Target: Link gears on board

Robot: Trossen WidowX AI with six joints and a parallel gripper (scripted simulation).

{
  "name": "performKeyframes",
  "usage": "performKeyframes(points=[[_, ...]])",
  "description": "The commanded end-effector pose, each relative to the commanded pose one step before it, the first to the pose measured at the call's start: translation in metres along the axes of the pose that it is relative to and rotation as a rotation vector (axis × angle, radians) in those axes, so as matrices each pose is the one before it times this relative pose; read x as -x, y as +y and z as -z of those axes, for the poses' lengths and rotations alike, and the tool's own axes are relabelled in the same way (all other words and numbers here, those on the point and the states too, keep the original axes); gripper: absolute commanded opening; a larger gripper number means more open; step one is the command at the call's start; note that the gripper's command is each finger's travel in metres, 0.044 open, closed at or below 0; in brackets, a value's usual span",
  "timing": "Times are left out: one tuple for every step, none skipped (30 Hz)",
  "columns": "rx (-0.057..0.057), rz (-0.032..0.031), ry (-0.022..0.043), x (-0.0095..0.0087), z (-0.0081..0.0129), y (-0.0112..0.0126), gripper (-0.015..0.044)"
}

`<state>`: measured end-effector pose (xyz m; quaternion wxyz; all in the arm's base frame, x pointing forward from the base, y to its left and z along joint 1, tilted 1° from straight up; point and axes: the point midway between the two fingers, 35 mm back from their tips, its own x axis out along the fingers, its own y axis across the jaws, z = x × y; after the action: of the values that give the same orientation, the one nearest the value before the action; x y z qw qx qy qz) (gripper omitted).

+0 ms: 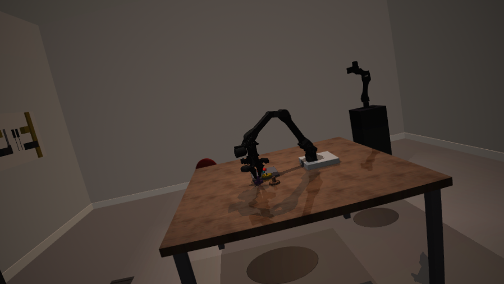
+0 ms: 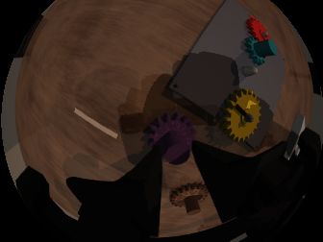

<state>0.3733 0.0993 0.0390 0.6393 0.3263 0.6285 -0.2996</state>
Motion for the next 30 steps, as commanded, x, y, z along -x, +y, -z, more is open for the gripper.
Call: performKeyframes(points=[[-0.0031, -0.00111, 0.00361, -0.00069, 0.00045, 0.00025, 0.0040], [0.0000, 0.00000, 0.00000, 0.00000, 0.00000, 0.00000, 0.0033], [0.0000, 0.00000, 0.00000, 0.00000, 0.00000, 0.00000, 0.0026], [0.0000, 0.00000, 0.00000, 0.00000, 0.00000, 0.00000, 0.0020], [0.0000, 0.00000, 0.00000, 0.00000, 0.00000, 0.00000, 0.0013], [0.0000, 0.00000, 0.00000, 0.00000, 0.00000, 0.00000, 0.0006], [0.0000, 0.00000, 0.00000, 0.00000, 0.00000, 0.00000, 0.0000], [0.0000, 0.00000, 0.00000, 0.00000, 0.00000, 0.00000, 0.0000], [0.0000, -0.00001, 0.00000, 0.00035, -0.00003, 0.00008, 0.0000], [0.0000, -0.00003, -0.00001, 0.00106, -0.00008, 0.00025, 0.0000], [0.0000, -0.00005, -0.00002, 0.00177, -0.00013, 0.00041, 0.0000], [0.0000, -0.00005, -0.00002, 0.00215, -0.00015, 0.00048, 0.0000], [0.0000, -0.00005, -0.00002, 0.00216, -0.00014, 0.00047, 0.0000], [0.0000, -0.00005, -0.00002, 0.00216, -0.00014, 0.00045, 0.0000], [0.0000, -0.00005, -0.00002, 0.00217, -0.00013, 0.00043, 0.0000], [0.0000, -0.00005, -0.00002, 0.00217, -0.00012, 0.00042, 0.0000], [0.0000, -0.00004, -0.00002, 0.00218, -0.00012, 0.00040, 0.0000], [0.0000, -0.00004, -0.00002, 0.00218, -0.00011, 0.00039, 0.0000], [0.0000, -0.00004, -0.00002, 0.00219, -0.00010, 0.00037, 0.0000], [0.0000, -0.00004, -0.00002, 0.00219, -0.00009, 0.00035, 0.0000], [0.0000, -0.00004, -0.00002, 0.00219, -0.00009, 0.00034, 0.0000], [0.0000, -0.00003, -0.00001, 0.00220, -0.00008, 0.00032, 0.0000], [0.0000, -0.00003, -0.00001, 0.00220, -0.00007, 0.00030, 0.0000], [0.0000, -0.00003, -0.00001, 0.00221, -0.00007, 0.00029, 0.0000], [0.0000, -0.00003, -0.00001, 0.00221, -0.00006, 0.00027, 0.0000], [0.0000, -0.00003, -0.00001, 0.00221, -0.00005, 0.00025, 0.0000], [0.0000, -0.00003, -0.00001, 0.00222, -0.00005, 0.00024, 0.0000], [0.0000, -0.00002, -0.00001, 0.00222, -0.00004, 0.00022, 0.0000], [0.0000, -0.00002, -0.00001, 0.00222, -0.00003, 0.00020, 0.0000], [0.0000, -0.00002, -0.00001, 0.00222, -0.00002, 0.00019, 0.0000]])
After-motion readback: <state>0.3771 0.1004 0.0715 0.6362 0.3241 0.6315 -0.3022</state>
